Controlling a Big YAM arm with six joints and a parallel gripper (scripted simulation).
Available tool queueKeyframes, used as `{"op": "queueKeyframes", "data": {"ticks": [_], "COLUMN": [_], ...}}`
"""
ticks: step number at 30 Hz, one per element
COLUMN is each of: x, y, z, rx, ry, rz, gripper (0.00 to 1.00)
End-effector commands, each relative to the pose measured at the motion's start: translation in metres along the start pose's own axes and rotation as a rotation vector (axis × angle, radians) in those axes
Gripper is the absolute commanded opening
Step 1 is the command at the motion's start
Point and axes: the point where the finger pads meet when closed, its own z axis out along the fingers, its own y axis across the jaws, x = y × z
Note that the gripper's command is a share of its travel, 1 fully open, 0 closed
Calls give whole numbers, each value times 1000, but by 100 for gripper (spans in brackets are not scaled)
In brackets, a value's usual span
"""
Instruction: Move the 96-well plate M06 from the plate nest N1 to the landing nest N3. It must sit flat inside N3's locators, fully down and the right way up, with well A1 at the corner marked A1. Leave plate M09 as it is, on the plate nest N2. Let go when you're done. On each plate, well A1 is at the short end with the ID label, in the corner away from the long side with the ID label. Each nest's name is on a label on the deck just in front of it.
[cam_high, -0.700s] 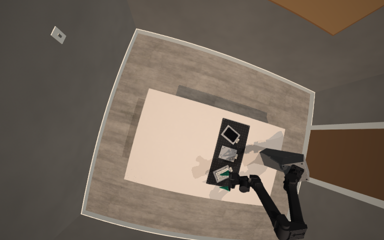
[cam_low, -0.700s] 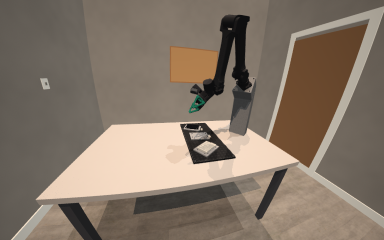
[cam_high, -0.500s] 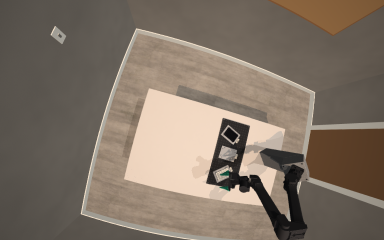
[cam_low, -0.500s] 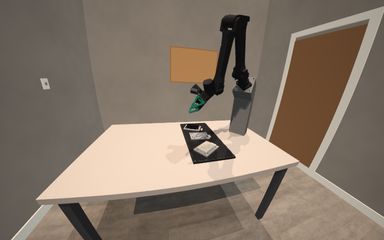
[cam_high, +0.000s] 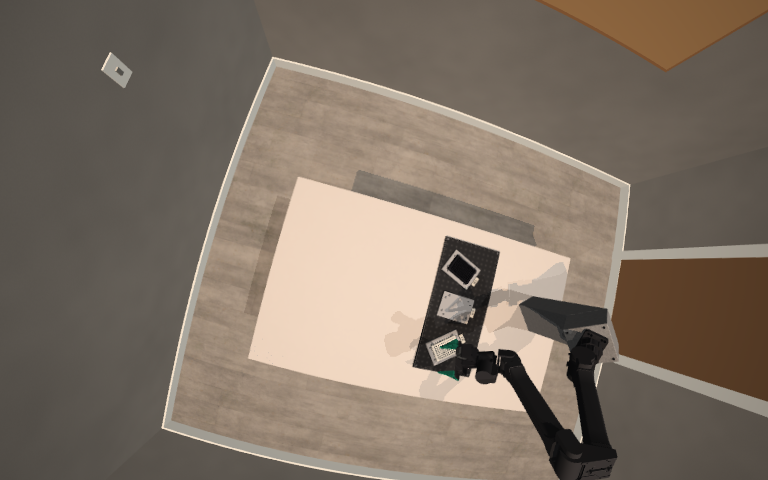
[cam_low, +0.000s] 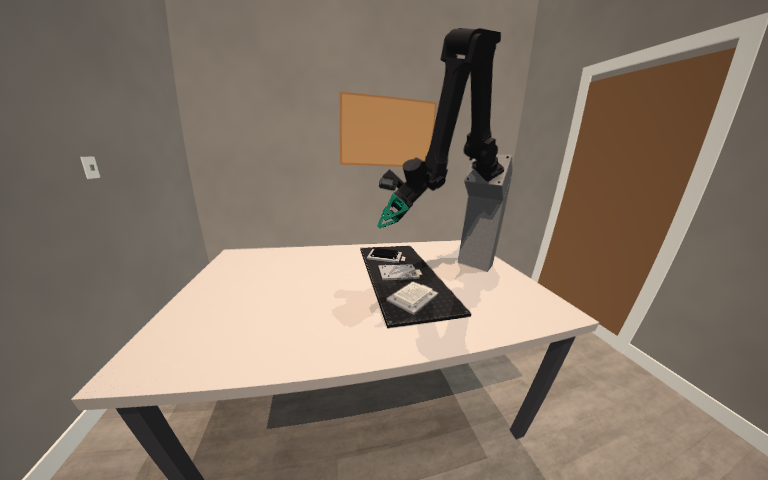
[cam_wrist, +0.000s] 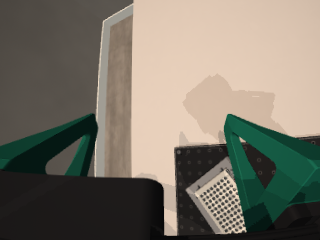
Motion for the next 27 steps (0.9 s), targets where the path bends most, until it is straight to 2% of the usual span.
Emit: {"op": "queueKeyframes", "data": {"ticks": [1, 3, 6, 7, 9, 11, 13, 14, 18, 19, 20, 21, 22, 23, 24, 27], "x": [-9, -12, -11, -7, -17, -5, -5, -9, -7, -3, -3, -13, -2, -1, -5, -4], "y": [-20, -23, -29, -39, -33, -58, -58, -57, -69, -79, -84, -74, -94, -99, -100, -110], "z": [6, 9, 8, 11, 13, 15, 15, 17, 18, 18, 19, 21, 20, 20, 22, 23], "rx": [47, 24, 29, 74, 97, 132, 132, 109, 113, 159, 183, 182, 213, 213, 194, 191], "ry": [2, -15, -14, 22, 38, 65, 65, 47, 47, 85, 105, 105, 129, 129, 113, 111], "rz": [-46, -53, -52, -54, -82, -74, -74, -83, -82, -80, -87, -104, -94, -94, -102, -104], "gripper": [100, 100, 100, 100, 100, 100, 100, 100, 100, 100, 100, 100, 100, 100, 100, 100]}}
